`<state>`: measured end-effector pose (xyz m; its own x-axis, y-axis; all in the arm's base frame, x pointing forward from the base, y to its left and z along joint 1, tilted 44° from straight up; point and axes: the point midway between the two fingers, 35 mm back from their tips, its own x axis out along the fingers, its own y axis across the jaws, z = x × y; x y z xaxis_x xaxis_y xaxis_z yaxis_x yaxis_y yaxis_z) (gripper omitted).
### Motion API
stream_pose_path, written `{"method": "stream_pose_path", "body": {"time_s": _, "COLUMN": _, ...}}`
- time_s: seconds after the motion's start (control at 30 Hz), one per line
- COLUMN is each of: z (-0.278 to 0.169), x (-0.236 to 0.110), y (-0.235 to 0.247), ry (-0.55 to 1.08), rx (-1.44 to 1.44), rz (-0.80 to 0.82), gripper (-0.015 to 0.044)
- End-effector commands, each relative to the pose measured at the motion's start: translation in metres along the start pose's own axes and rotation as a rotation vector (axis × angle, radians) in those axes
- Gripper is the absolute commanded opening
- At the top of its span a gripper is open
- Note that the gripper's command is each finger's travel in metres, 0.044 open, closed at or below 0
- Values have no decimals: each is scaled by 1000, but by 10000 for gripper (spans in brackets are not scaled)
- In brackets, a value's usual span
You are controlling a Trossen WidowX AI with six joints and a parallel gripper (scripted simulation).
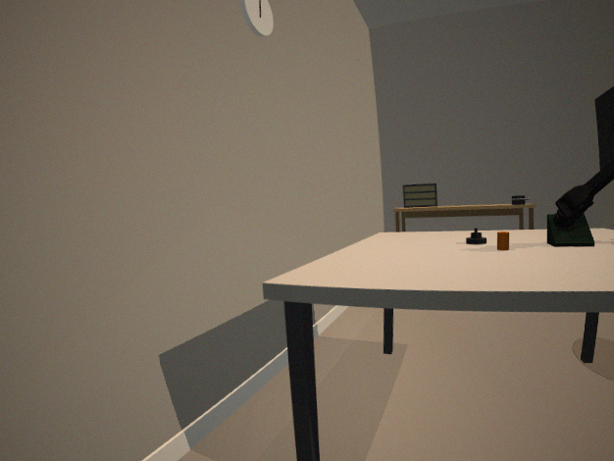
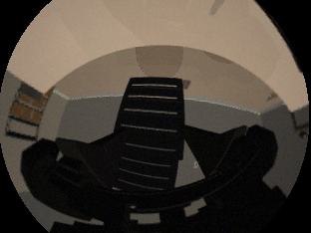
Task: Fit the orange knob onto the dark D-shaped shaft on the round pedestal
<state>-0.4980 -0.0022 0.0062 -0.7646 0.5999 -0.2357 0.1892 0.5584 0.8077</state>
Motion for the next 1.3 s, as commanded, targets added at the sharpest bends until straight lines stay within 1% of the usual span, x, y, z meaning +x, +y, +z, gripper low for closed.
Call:
{"method": "stream_pose_path", "body": {"time_s": 0.0, "z": 0, "x": 0, "y": 0, "ry": 0, "rx": 0, "rz": 0, "gripper": 426}}
{"method": "stream_pose_path", "body": {"time_s": 0.03, "z": -1, "x": -1, "y": -1, "ry": 2, "rx": -5, "rz": -3, "gripper": 440}}
{"method": "stream_pose_path", "body": {"time_s": 0.13, "z": -11, "x": -13, "y": -14, "ry": 37, "rx": -78, "rz": -53, "gripper": 440}}
{"method": "stream_pose_path", "body": {"time_s": 0.2, "z": -24, "x": -31, "y": -30, "ry": 87, "rx": -176, "rz": -117, "gripper": 440}}
{"method": "stream_pose_path", "body": {"time_s": 0.33, "z": -48, "x": -78, "y": -68, "ry": 216, "rx": -407, "rz": -254, "gripper": 440}}
{"method": "stream_pose_path", "body": {"time_s": 0.53, "z": -80, "x": -170, "y": -120, "ry": 468, "rx": -747, "rz": -421, "gripper": 440}}
{"method": "stream_pose_path", "body": {"time_s": 0.7, "z": -89, "x": -253, "y": -153, "ry": 702, "rx": -1022, "rz": -524, "gripper": 440}}
{"method": "stream_pose_path", "body": {"time_s": 0.83, "z": -84, "x": -322, "y": -171, "ry": 907, "rx": -1238, "rz": -584, "gripper": 440}}
{"method": "stream_pose_path", "body": {"time_s": 0.97, "z": -68, "x": -390, "y": -182, "ry": 1128, "rx": -1446, "rz": -623, "gripper": 440}}
{"method": "stream_pose_path", "body": {"time_s": 1.1, "z": -43, "x": -457, "y": -185, "ry": 1366, "rx": -1646, "rz": -639, "gripper": 440}}
{"method": "stream_pose_path", "body": {"time_s": 1.27, "z": 1, "x": -535, "y": -176, "ry": 1688, "rx": -1879, "rz": -625, "gripper": 440}}
